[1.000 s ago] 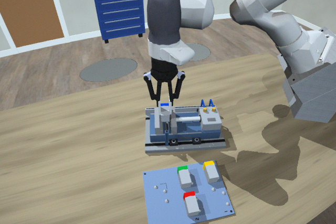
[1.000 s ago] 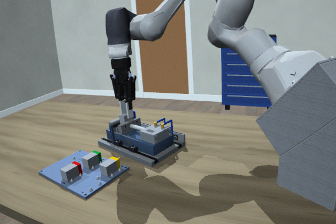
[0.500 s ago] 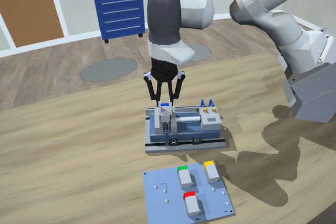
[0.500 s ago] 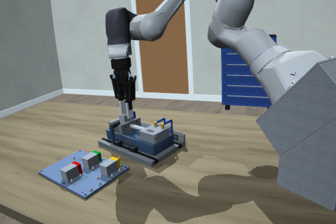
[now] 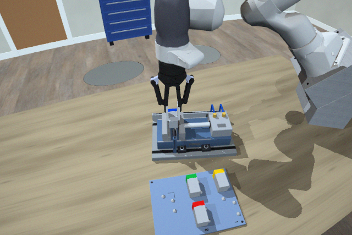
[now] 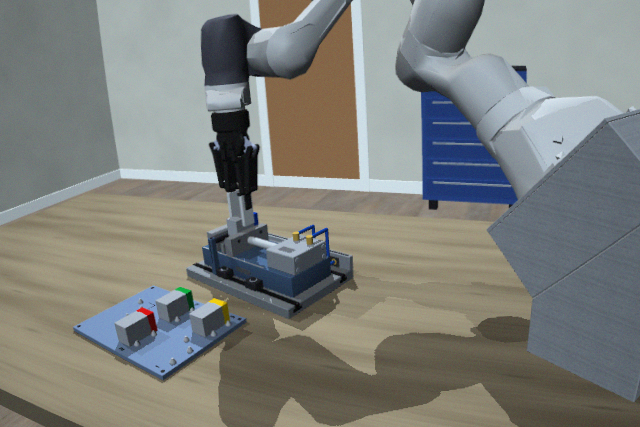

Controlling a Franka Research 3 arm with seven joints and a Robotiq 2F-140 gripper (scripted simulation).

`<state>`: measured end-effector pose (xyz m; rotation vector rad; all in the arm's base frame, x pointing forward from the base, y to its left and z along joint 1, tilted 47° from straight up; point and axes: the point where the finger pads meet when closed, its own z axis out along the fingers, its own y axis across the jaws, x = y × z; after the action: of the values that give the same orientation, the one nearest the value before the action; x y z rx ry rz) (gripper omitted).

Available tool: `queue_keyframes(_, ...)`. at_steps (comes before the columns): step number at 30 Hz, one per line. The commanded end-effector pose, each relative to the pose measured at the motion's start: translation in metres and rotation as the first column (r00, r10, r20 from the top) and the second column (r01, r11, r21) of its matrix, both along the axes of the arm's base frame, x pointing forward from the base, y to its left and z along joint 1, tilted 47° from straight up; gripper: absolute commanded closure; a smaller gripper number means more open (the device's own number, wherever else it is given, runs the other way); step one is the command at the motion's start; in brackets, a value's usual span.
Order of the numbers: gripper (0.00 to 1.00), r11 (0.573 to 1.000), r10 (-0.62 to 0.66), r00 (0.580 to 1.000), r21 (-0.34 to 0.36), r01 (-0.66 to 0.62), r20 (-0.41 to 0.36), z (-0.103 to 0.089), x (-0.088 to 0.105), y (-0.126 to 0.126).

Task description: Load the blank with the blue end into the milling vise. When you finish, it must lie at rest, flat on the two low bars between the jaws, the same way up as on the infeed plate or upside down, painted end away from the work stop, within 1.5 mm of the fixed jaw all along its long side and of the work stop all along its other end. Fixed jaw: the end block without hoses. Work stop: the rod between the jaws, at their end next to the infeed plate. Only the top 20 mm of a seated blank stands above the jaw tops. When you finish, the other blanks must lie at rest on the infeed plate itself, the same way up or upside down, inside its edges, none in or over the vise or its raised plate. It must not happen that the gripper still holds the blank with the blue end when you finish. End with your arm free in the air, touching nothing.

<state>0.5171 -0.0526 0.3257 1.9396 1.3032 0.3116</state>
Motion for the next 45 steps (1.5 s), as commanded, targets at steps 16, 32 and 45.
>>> queue_keyframes(16,1.00,1.000,0.000,1.000,0.000,0.000,0.000,-0.0014,0.0004,0.0010)
queue_keyframes(32,1.00,1.000,0.002,1.000,0.003,-0.002,0.005,-0.0017,0.0015,0.0031)
queue_keyframes(45,1.00,1.000,0.002,1.000,0.003,-0.002,0.005,-0.0019,0.0022,0.0044)
